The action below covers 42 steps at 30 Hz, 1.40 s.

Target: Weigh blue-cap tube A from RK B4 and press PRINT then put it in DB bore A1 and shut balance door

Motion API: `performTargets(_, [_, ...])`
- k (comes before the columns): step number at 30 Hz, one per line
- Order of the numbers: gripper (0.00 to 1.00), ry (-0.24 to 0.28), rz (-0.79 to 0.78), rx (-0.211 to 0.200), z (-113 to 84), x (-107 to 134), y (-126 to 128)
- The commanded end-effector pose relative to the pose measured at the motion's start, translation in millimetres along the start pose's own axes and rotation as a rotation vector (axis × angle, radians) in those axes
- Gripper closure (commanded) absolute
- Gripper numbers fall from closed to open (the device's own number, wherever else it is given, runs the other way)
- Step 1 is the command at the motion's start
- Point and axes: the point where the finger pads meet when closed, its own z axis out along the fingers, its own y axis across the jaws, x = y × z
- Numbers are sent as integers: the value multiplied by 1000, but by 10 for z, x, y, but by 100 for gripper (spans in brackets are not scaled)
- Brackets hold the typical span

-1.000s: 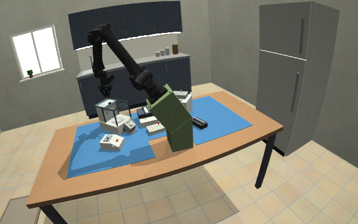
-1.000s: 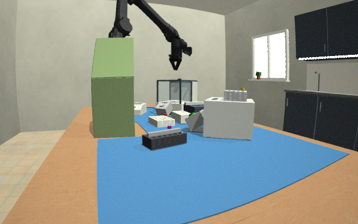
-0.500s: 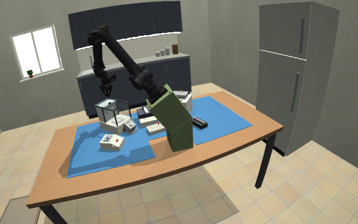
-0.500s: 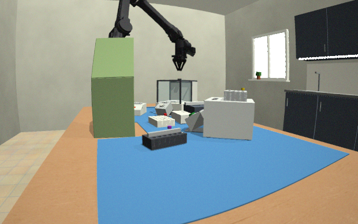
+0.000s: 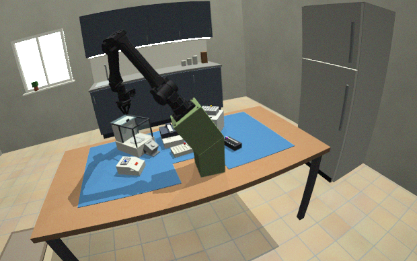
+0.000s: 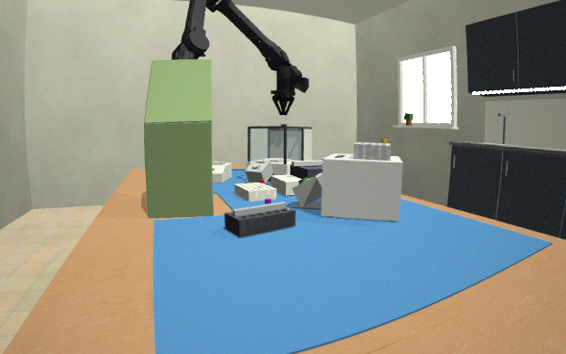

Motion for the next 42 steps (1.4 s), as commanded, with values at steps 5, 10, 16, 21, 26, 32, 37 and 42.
performTargets(5, [70,3,3,11,223,19,2])
performTargets(10, [70,4,5,16,304,18,-34])
performTargets(16, [70,4,6,18,407,18,-43])
performTargets(21, [70,3,4,13,479,21,-16])
performTargets(26, [70,3,3,11,526,22,-9])
performTargets(32, [70,2,5,13,565,-14,-38])
performTargets(37, [70,1,5,11,545,-19,-9])
performTargets(42, [70,1,5,11,545,-19,-9])
